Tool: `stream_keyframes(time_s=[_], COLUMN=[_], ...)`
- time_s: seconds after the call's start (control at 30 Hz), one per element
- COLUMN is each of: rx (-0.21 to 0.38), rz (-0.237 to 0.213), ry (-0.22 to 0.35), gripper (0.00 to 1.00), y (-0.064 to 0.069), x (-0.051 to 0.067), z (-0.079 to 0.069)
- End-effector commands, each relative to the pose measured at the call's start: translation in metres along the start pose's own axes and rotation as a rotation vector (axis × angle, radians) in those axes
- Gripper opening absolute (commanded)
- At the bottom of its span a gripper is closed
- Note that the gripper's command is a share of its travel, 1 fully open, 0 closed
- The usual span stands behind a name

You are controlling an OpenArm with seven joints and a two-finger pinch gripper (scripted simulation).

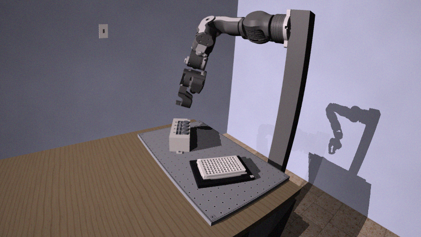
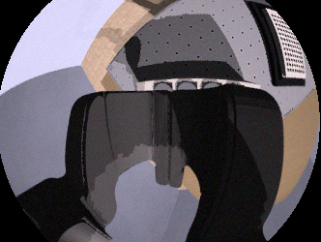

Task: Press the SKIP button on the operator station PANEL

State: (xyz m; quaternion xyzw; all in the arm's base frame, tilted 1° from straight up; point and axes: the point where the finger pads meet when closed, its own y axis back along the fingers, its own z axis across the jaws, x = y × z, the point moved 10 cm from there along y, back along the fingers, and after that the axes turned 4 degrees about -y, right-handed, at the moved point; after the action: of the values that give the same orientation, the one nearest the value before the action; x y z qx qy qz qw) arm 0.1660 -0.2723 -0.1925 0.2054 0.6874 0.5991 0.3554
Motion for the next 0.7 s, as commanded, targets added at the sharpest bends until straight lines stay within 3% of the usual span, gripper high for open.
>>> stream_keyframes(time_s=[0.0,0.3,0.47,0.67], rx=[-0.033,-0.033,-0.049,-0.049], rz=[-0.017,-0.017,-0.274,-0.274], ry=[0.006,0.006,0.003,0.003], gripper=[0.0,0.0,0.0,0.0], y=[0.0,0.0,-0.003,-0.003], x=[0.001,0.001,0.019,0.019], z=[0.005,0.005,-0.007,-0.007])
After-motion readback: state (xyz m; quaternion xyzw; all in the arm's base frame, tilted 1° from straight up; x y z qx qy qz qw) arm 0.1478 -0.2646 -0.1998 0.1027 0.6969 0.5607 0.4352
